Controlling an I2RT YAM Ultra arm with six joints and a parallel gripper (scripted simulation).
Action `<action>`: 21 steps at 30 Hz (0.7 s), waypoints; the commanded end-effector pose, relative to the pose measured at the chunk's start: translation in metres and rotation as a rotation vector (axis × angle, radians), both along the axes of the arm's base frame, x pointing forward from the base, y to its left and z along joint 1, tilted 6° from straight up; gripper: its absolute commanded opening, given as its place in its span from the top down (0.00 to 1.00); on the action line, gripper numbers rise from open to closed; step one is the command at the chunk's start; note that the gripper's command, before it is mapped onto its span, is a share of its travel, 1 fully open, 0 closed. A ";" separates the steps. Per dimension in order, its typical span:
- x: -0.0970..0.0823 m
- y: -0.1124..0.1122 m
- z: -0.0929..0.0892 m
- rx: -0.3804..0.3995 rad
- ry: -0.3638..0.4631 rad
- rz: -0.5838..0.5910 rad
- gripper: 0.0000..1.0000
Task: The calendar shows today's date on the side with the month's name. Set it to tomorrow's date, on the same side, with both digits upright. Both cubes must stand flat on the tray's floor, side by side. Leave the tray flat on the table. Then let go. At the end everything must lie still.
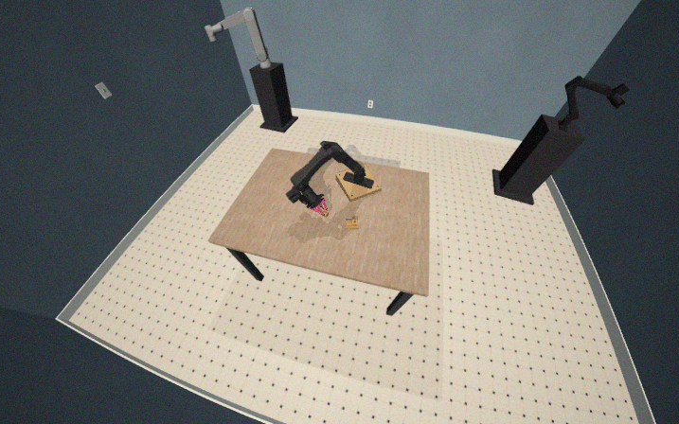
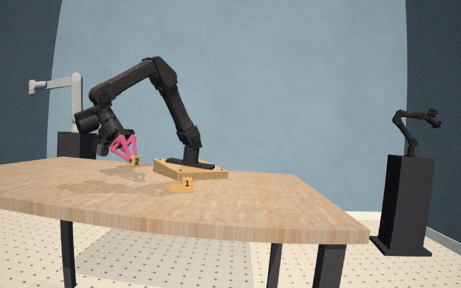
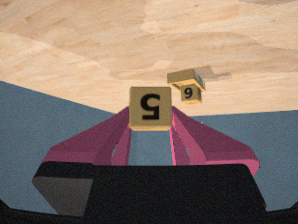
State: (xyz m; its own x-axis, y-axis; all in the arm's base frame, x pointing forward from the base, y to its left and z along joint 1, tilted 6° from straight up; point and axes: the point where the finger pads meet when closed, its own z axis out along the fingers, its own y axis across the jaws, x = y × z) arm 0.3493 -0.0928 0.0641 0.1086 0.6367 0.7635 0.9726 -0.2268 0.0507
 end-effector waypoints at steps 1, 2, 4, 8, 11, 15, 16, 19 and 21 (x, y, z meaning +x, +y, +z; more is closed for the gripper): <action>0.000 0.004 0.000 0.007 -0.009 0.001 0.74; -0.001 0.005 -0.003 0.011 -0.004 0.001 0.74; -0.001 0.005 -0.006 0.015 0.002 0.001 0.74; 0.005 0.003 -0.007 0.005 -0.012 0.003 0.74; -0.001 0.007 -0.014 0.019 0.010 0.001 0.74; 0.000 0.006 -0.020 0.019 0.010 -0.002 0.74; 0.000 0.007 -0.022 0.019 0.009 -0.001 0.74; 0.000 0.008 -0.027 0.019 0.010 0.001 0.74; 0.000 0.007 -0.029 0.020 0.010 -0.001 0.74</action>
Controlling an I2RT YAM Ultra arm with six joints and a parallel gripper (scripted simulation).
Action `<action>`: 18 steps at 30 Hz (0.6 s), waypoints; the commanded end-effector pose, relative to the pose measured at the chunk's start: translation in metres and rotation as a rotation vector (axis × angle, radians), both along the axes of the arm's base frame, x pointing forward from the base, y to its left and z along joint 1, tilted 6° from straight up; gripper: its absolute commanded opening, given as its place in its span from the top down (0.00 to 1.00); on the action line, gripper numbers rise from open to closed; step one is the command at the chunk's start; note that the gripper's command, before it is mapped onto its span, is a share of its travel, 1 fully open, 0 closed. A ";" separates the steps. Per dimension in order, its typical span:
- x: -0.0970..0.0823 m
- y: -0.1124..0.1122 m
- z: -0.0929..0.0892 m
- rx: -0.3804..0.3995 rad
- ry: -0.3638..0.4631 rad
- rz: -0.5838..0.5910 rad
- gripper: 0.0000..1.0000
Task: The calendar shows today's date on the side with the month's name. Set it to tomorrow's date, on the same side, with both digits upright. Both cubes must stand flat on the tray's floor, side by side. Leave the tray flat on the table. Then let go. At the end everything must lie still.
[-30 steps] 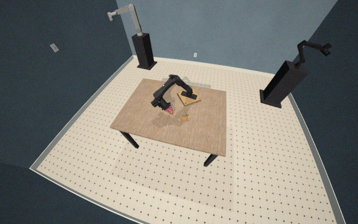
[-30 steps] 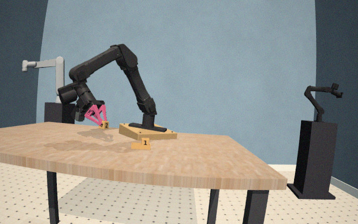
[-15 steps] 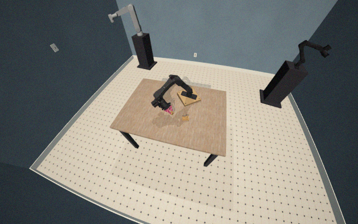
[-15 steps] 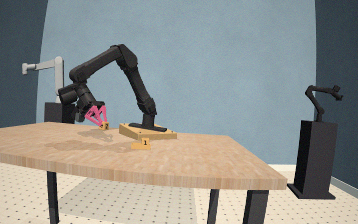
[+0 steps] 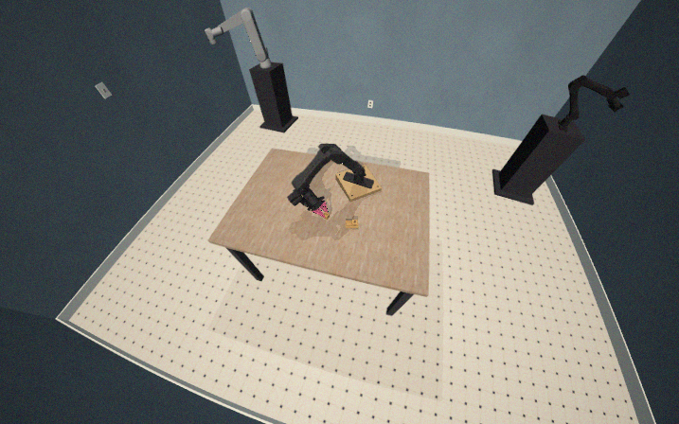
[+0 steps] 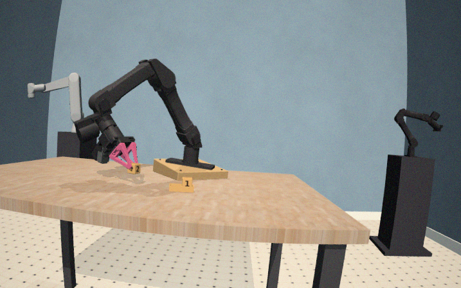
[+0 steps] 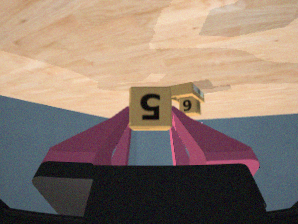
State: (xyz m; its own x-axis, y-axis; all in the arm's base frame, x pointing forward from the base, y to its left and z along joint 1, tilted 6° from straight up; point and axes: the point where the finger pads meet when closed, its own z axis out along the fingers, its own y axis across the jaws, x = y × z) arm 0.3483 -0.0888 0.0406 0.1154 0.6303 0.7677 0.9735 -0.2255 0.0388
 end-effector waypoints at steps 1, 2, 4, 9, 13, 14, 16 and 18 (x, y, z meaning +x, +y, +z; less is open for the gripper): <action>0.001 0.004 -0.005 0.011 0.000 -0.002 0.74; 0.012 -0.006 0.006 -0.025 -0.052 -0.006 0.74; 0.004 0.002 -0.009 0.004 -0.009 -0.004 0.74; 0.003 0.004 -0.019 0.009 -0.003 -0.002 0.74; 0.004 0.004 -0.025 0.007 -0.006 -0.003 0.74; 0.003 0.005 -0.027 0.008 -0.004 -0.002 0.74; 0.006 0.004 -0.026 0.000 -0.016 0.000 0.74; 0.006 0.004 -0.026 0.000 -0.016 0.000 0.74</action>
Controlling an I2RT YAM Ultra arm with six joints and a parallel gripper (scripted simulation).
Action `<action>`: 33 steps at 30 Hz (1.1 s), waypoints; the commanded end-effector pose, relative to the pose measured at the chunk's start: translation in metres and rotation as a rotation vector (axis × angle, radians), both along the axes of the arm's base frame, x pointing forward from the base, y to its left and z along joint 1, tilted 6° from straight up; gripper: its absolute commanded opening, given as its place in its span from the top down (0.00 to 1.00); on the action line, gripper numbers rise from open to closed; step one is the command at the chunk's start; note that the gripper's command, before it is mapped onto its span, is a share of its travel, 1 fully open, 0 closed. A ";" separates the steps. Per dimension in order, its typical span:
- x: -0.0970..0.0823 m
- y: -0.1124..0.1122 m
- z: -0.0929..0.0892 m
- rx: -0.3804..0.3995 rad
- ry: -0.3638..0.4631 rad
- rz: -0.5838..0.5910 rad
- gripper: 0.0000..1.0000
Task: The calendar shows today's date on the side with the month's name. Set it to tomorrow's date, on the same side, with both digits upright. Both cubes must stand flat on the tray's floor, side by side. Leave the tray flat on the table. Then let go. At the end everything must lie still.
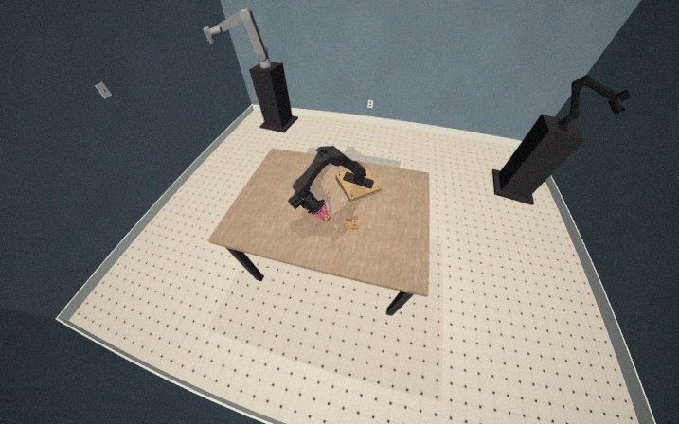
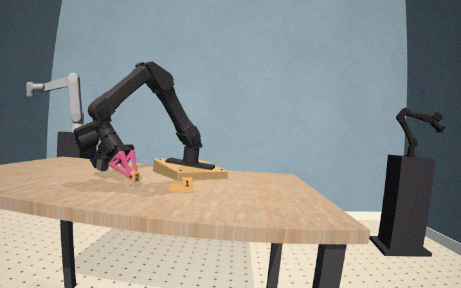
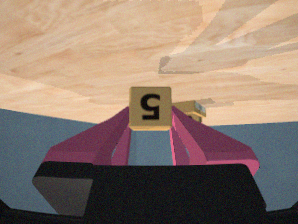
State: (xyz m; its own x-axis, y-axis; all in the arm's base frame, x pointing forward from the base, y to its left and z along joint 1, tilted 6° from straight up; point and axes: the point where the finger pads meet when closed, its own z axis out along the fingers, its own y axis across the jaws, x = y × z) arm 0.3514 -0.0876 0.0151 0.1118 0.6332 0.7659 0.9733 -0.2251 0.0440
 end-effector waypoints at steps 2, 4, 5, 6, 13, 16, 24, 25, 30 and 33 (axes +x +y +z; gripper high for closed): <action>-0.001 0.003 -0.007 0.014 0.002 -0.007 0.74; -0.001 0.004 -0.010 0.015 0.004 -0.005 0.74; 0.002 0.003 -0.010 0.009 -0.004 -0.004 0.74; 0.003 0.003 -0.010 0.007 -0.006 -0.003 0.74; 0.004 0.002 -0.010 0.000 -0.018 -0.003 0.74; 0.001 0.004 -0.013 0.011 -0.002 -0.003 0.74; 0.002 0.004 -0.013 0.010 -0.003 -0.002 0.74; 0.002 0.004 -0.013 0.010 -0.003 -0.002 0.74; 0.002 0.004 -0.013 0.010 -0.003 -0.002 0.74; 0.002 0.004 -0.013 0.010 -0.003 -0.002 0.74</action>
